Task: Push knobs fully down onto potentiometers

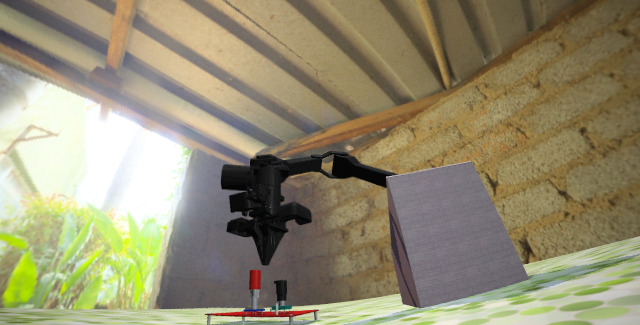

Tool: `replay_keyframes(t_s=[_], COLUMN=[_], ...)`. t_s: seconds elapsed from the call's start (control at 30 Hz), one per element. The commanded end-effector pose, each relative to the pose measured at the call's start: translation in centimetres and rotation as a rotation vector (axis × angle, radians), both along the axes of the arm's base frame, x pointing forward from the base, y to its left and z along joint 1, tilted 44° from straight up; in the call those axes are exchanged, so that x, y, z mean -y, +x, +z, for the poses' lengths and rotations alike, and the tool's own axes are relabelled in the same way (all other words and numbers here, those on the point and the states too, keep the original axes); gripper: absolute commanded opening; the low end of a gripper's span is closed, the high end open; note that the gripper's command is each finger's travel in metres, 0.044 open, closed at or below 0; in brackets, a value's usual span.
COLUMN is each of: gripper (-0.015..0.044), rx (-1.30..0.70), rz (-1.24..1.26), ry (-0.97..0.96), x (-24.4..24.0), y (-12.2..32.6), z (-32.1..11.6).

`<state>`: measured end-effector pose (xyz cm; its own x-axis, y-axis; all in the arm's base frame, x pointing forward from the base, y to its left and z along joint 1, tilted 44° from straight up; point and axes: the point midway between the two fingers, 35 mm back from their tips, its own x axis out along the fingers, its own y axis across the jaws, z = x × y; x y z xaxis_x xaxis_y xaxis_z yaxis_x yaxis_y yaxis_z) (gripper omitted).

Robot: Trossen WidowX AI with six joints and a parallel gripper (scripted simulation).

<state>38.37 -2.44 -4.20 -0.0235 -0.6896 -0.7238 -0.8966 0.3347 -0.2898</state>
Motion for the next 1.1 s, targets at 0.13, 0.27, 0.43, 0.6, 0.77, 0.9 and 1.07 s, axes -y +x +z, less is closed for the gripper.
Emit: replay_keyframes(t_s=[0.13, 0.27, 0.43, 0.6, 0.77, 0.9, 1.07], gripper=[0.0000, 0.0000, 0.0000, 0.0000, 0.0000, 0.0000, 0.0000], rx=[-0.184, -0.279, -0.399, -0.518, -0.553, -0.553, -0.553], rz=[0.196, 0.292, 0.413, 0.533, 0.569, 0.569, 0.569], ry=[0.007, 0.010, 0.015, 0.020, 0.021, 0.021, 0.021], x=[-0.3, -0.3, -0.5, -0.6, -0.6, 0.1, 0.8], y=[1.1, 1.4, 1.9, 2.3, 2.4, 2.4, 2.3], z=[0.9, 1.2, 1.7, 2.2, 2.3, 1.6, 0.9])
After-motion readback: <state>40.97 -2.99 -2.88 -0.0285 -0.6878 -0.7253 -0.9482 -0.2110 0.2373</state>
